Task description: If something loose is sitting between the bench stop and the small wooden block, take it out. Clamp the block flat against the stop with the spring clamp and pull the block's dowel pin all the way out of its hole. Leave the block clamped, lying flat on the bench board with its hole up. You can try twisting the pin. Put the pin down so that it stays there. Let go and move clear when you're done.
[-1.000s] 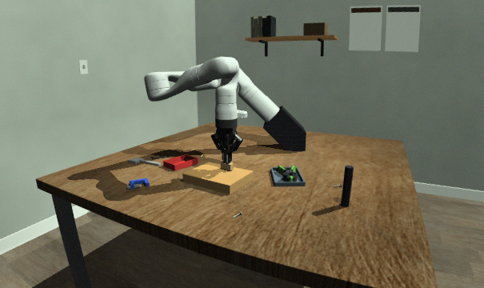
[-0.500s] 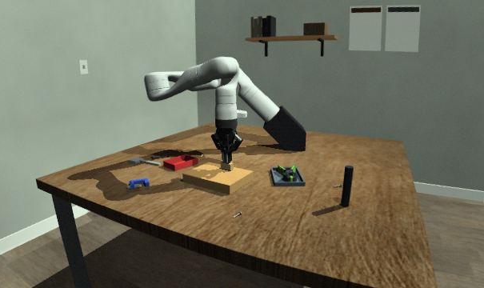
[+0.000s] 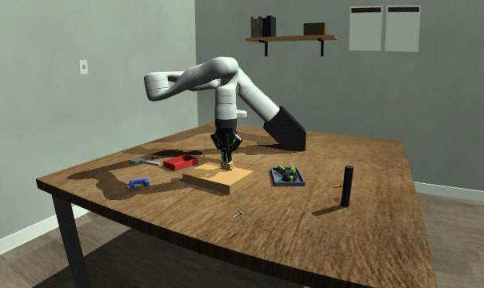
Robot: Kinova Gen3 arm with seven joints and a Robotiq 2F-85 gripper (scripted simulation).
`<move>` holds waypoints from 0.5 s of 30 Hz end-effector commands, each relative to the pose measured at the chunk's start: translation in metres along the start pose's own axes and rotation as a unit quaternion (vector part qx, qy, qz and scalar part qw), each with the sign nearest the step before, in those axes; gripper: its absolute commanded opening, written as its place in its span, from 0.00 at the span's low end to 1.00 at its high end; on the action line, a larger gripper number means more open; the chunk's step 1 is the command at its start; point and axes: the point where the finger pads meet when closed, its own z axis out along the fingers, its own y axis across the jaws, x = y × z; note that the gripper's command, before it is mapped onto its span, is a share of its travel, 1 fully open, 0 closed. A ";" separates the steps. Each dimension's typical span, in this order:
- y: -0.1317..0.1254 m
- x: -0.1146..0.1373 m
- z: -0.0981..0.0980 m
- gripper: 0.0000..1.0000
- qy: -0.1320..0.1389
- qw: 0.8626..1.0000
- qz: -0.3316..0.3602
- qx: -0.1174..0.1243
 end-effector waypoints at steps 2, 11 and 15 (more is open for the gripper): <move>-0.001 0.001 -0.001 0.10 -0.001 1.000 -0.003 -0.001; -0.004 0.003 -0.001 0.10 -0.001 1.000 -0.008 -0.001; -0.005 0.004 -0.001 0.10 -0.001 1.000 -0.012 -0.001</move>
